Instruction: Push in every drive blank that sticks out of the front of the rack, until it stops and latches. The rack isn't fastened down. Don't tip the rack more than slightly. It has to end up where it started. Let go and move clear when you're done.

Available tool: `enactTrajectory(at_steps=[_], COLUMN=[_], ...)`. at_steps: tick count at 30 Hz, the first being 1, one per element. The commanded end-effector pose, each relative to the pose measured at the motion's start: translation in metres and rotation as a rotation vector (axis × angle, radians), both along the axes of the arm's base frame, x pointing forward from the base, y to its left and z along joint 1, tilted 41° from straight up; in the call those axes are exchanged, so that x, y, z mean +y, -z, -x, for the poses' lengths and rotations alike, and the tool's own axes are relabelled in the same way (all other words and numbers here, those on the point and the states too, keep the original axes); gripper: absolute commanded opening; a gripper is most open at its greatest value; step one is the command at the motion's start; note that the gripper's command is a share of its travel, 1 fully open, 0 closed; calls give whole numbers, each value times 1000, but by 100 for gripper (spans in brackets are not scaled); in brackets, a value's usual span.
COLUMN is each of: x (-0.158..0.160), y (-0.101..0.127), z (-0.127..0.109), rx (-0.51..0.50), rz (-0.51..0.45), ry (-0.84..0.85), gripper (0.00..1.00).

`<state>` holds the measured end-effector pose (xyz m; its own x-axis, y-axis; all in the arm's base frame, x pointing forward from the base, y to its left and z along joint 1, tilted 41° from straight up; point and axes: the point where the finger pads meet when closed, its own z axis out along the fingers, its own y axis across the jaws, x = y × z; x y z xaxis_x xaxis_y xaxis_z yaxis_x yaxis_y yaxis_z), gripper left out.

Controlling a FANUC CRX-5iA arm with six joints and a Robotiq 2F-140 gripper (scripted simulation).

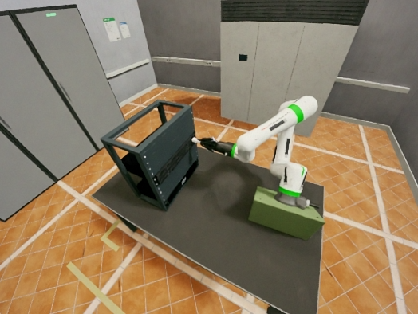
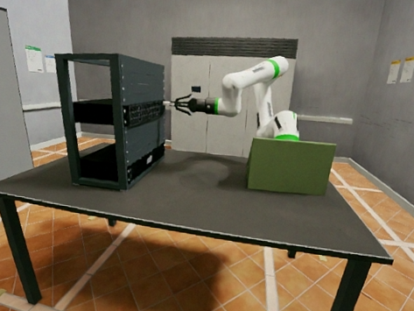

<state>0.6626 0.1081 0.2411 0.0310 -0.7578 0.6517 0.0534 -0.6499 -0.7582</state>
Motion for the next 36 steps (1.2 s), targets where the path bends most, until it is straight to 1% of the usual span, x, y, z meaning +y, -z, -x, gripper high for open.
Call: enactTrajectory(at_steps=[1,36], x=[1,1], y=[-1,-1], z=[0,-6], rx=[-1,-1], rz=[0,0], ry=[-1,-1], gripper=[10,10])
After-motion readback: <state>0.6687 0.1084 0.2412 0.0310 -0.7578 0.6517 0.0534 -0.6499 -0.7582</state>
